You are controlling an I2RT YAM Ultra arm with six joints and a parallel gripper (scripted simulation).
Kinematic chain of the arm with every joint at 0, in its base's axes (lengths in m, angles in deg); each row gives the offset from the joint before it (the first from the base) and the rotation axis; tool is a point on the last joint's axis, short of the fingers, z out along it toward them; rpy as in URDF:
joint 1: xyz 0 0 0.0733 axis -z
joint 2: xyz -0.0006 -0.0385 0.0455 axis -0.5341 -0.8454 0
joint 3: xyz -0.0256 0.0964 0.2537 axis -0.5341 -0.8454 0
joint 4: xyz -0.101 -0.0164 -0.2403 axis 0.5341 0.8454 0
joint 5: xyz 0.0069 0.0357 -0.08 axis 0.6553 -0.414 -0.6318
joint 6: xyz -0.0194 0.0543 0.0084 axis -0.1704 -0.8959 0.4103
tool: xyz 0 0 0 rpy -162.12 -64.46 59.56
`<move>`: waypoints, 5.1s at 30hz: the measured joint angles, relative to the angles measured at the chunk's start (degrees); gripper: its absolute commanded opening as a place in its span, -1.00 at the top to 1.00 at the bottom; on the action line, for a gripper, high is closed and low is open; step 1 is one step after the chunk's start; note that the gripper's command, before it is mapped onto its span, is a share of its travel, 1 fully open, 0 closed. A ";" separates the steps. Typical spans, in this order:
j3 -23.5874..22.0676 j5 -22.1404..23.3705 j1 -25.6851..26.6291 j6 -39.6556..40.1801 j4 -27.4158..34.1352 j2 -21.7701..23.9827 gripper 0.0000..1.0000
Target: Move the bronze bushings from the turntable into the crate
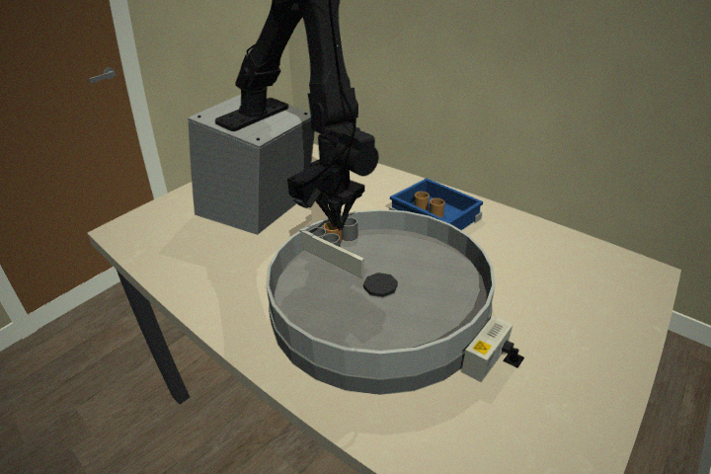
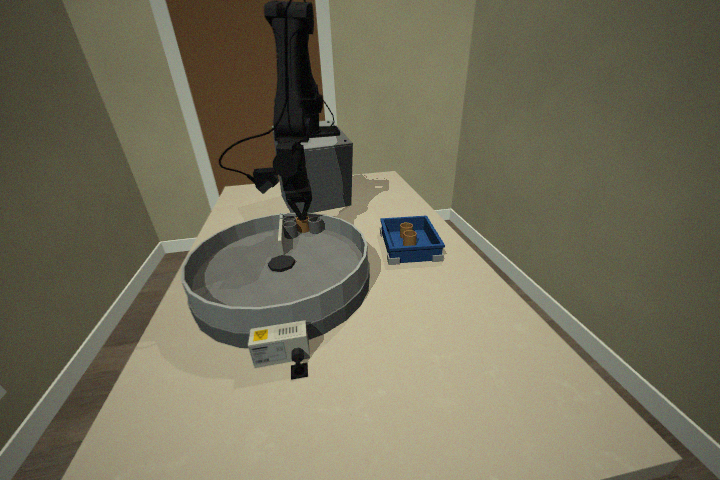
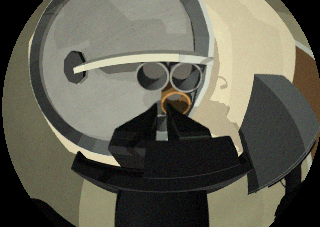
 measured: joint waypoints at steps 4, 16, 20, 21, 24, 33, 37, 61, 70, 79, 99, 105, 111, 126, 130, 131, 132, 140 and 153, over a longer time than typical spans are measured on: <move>0.00 0.00 0.00 0.00 -0.04 0.22 0.74; -0.02 0.00 0.00 0.00 -0.02 0.22 0.74; -0.02 0.00 0.00 0.00 -0.02 0.22 0.74; -0.02 0.00 0.00 0.00 -0.02 0.22 0.74; -0.02 0.00 0.00 0.00 -0.02 0.22 0.74; -0.02 0.00 0.00 0.00 -0.02 0.22 0.74; 0.00 0.00 0.00 0.00 -0.11 0.17 0.74; -0.59 0.02 0.00 0.00 -3.61 -2.93 0.74; -0.59 0.02 0.00 0.00 -3.61 -2.93 0.74; -0.59 0.02 0.00 0.00 -3.61 -2.93 0.74; -0.57 0.26 0.00 -0.02 -4.59 -2.89 1.00; -0.57 0.26 0.00 -0.02 -4.59 -2.89 1.00; -0.57 0.26 0.00 -0.02 -4.59 -2.89 1.00; -0.57 0.26 0.00 -0.02 -4.59 -2.89 1.00; -0.57 0.26 0.00 -0.02 -4.59 -2.89 1.00; -0.57 0.26 0.00 -0.02 -4.59 -2.89 1.00; -0.57 0.26 0.00 -0.02 -4.59 -2.89 1.00; -0.66 0.22 0.00 0.04 -3.65 -1.86 1.00; -1.66 0.09 0.63 0.57 4.33 7.61 1.00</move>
